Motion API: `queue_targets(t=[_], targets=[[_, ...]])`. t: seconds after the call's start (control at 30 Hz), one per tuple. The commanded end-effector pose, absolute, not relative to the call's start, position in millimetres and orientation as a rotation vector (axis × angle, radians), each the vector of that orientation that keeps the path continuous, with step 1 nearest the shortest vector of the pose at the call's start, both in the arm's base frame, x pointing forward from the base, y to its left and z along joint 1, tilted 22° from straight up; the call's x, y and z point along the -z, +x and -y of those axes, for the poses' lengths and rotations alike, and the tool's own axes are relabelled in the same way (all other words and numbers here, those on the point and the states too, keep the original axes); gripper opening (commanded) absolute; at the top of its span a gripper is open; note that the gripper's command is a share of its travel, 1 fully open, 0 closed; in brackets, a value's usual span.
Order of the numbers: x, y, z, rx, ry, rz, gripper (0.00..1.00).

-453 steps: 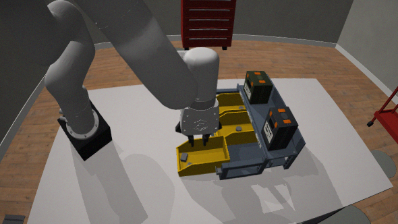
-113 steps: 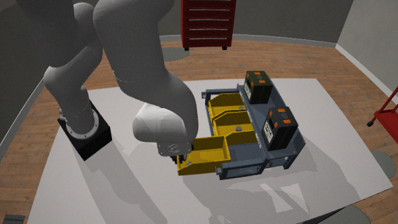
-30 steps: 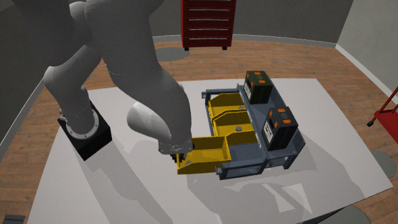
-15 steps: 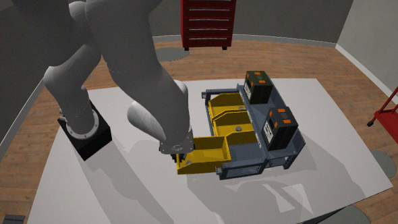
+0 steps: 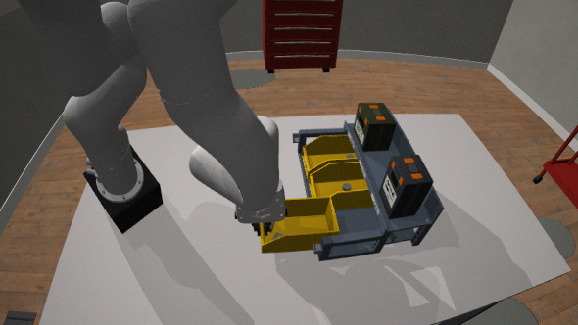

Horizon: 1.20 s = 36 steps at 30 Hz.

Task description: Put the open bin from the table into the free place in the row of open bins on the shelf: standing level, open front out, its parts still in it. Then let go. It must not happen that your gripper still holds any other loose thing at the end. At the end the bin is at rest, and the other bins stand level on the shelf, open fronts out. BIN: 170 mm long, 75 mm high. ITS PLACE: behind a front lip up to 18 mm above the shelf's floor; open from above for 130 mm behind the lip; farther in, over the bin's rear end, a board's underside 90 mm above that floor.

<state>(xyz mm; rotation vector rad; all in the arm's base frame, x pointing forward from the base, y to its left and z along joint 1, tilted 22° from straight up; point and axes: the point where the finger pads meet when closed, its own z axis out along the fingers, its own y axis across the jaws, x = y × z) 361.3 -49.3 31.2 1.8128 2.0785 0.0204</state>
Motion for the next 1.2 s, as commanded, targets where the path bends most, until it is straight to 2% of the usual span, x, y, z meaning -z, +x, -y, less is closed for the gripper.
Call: queue_targets(t=[0.0, 1.17], targets=[[-32.3, 363.6, 49.1, -0.022, 1.812, -2.078, 0.0], [-37.5, 382.7, 45.8, -0.022, 1.812, -2.078, 0.0]])
